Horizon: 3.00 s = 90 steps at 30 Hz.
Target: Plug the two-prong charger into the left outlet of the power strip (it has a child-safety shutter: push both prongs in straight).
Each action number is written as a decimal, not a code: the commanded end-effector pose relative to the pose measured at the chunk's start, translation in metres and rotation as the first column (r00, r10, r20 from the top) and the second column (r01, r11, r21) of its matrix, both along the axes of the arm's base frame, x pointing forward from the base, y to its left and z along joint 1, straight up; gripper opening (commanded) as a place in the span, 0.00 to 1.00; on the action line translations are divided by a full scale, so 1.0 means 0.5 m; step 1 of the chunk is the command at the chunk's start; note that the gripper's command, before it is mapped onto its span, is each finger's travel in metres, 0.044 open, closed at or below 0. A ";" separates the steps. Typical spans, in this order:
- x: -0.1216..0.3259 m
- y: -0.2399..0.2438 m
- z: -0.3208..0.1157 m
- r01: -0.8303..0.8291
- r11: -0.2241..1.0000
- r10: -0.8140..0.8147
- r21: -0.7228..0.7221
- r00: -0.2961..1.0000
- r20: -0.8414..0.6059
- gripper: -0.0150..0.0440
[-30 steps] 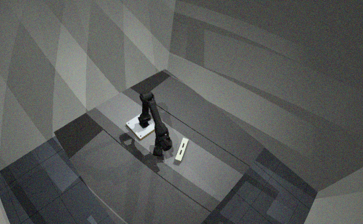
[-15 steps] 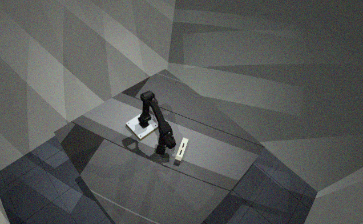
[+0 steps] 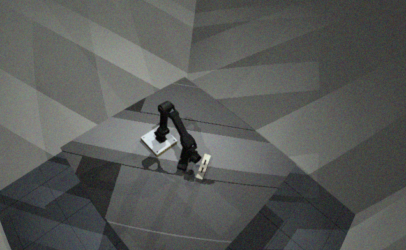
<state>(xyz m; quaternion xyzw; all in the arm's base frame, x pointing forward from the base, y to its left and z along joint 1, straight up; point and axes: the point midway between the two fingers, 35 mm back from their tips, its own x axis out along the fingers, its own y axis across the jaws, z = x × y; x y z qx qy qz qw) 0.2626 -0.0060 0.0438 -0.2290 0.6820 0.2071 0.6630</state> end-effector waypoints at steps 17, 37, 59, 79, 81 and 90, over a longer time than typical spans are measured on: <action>-0.019 0.083 -0.029 0.094 0.996 -0.094 0.009 0.996 -0.007 0.25; 0.018 0.111 -0.028 0.105 0.994 -0.105 0.010 0.994 -0.006 0.25; 0.061 0.152 -0.031 0.119 0.993 -0.119 0.012 0.993 -0.006 0.25; 0.062 0.154 -0.031 0.119 0.993 -0.119 0.012 0.993 -0.006 0.25; 0.062 0.154 -0.031 0.119 0.993 -0.119 0.012 0.993 -0.006 0.25; 0.067 0.158 -0.031 0.119 0.993 -0.119 0.012 0.993 -0.005 0.25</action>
